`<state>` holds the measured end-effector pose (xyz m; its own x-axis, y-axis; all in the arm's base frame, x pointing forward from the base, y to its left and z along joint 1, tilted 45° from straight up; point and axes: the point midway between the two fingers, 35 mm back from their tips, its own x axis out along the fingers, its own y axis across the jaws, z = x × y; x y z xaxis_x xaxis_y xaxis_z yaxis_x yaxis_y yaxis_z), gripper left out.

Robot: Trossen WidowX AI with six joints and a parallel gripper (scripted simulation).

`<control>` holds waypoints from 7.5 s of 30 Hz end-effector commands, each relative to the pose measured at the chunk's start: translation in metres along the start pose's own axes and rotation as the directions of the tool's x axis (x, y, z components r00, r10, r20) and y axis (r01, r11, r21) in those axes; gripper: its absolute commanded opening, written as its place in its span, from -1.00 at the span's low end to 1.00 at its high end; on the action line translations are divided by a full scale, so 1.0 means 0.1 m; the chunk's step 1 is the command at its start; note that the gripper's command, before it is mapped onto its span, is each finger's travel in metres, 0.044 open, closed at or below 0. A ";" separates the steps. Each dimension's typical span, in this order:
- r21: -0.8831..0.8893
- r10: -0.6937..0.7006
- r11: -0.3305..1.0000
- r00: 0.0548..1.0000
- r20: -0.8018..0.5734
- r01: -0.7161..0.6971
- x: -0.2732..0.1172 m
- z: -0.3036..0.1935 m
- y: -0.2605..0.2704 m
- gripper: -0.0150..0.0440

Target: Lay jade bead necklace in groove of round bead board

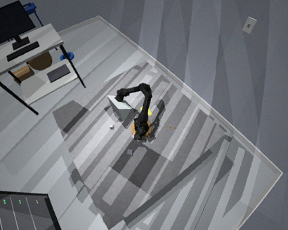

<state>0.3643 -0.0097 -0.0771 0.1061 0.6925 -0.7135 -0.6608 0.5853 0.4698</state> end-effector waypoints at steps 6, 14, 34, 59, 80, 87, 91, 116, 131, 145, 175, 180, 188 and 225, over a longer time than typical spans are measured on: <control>0.011 0.006 1.000 1.000 0.000 -0.006 0.15 -0.01 0.01 -0.08; 0.014 0.009 1.000 1.000 0.000 -0.009 0.27 -0.01 0.02 -0.08; 0.002 0.000 1.000 1.000 -0.003 0.000 0.22 0.01 0.00 -0.49; 0.014 0.009 1.000 1.000 0.000 -0.009 0.15 0.01 0.04 -0.49; 0.014 0.009 1.000 1.000 0.000 -0.009 0.27 0.01 0.04 -0.49; 0.014 0.009 1.000 1.000 0.000 -0.009 0.27 0.01 0.04 -0.49; 0.014 0.009 1.000 1.000 0.000 -0.009 0.27 0.01 0.04 -0.49; 0.021 0.010 1.000 1.000 -0.005 -0.010 0.20 -0.02 0.04 1.00; 0.014 0.009 1.000 1.000 0.000 -0.009 0.13 -0.02 0.04 1.00; 0.971 0.008 0.241 1.000 -0.003 0.001 -0.05 -0.32 0.38 -0.08; 0.797 0.010 -0.604 1.000 -0.003 0.009 -0.13 -0.52 0.64 -0.08; 0.797 0.010 -0.604 1.000 -0.003 0.009 -0.13 -0.52 0.64 -0.08; 0.797 0.010 -0.605 1.000 -0.003 0.009 -0.07 -0.52 0.64 -0.08; 0.802 0.005 -0.597 1.000 -0.006 0.007 0.25 -0.51 0.63 -0.26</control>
<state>0.2872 0.0234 -0.0923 0.0983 0.6931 -0.7141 0.9914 -0.0058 0.1308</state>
